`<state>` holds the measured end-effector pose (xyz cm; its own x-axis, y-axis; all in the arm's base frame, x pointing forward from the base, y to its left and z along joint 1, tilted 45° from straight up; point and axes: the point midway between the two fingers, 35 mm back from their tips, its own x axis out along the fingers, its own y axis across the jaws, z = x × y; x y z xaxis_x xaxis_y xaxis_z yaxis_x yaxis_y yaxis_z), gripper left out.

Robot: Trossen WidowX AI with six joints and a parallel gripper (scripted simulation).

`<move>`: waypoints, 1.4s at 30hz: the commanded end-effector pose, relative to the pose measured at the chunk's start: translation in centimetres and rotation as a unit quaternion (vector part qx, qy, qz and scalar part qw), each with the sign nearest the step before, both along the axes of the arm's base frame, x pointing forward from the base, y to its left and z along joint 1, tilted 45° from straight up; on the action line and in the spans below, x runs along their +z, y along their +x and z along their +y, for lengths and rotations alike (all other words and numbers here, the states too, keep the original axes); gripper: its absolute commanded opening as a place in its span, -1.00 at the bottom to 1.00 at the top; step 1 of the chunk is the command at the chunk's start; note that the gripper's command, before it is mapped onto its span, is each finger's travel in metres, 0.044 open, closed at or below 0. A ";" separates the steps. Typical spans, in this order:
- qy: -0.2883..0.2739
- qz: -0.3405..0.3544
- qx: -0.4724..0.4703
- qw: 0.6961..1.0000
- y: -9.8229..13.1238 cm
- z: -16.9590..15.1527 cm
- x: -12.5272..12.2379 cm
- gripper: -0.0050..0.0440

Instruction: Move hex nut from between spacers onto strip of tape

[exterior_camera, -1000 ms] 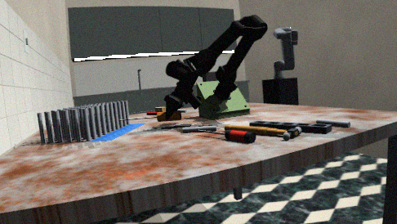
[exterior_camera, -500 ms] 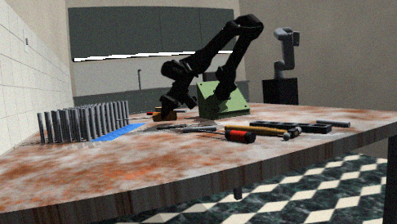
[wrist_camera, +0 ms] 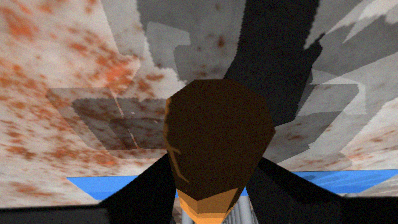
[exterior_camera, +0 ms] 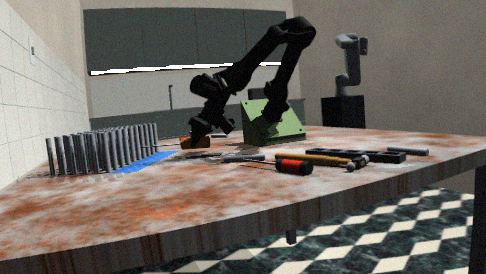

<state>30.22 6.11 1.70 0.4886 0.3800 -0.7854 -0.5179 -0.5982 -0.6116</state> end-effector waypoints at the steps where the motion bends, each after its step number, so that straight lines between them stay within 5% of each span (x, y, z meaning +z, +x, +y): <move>1: -0.001 -0.015 -0.004 1.000 1.3 -0.5 0.6 -1.00; 42: -0.002 -0.016 -0.004 1.000 6.4 -2.8 -1.4 -1.00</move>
